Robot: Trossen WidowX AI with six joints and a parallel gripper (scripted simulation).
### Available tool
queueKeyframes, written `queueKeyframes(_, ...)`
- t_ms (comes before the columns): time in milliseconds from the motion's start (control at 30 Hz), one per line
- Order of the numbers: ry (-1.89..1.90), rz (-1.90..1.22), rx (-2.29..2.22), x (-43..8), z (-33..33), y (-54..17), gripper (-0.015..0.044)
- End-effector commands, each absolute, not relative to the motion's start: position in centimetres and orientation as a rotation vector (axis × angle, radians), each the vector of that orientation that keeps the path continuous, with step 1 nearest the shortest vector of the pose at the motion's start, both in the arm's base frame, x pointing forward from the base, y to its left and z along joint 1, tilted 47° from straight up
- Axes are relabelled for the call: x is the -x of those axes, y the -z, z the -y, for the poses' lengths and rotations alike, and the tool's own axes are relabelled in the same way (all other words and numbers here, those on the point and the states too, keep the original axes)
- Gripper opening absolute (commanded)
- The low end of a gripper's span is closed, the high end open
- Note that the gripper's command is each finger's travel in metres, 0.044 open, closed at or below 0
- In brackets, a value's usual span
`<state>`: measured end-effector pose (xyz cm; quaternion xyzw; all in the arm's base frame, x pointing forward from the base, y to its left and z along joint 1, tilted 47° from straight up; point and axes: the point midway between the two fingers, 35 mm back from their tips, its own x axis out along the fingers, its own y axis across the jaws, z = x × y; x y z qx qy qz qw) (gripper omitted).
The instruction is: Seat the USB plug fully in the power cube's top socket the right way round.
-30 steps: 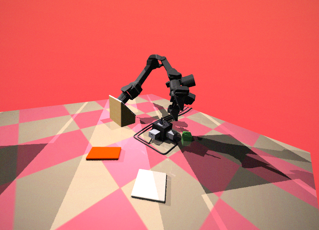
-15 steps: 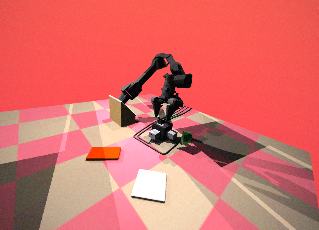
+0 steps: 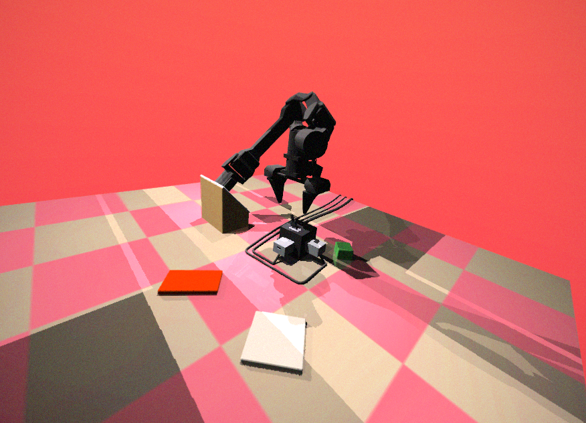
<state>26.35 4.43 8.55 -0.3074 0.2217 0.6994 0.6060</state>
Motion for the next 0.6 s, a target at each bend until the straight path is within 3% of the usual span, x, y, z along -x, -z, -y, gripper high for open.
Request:
queueKeyframes(0, -1.623, -0.491, 0.709, -26.4, -4.5, -8.7, 0.044)
queueKeyframes(567, -1.623, -0.49, 0.708, -26.3, -5.6, -7.7, 0.044)
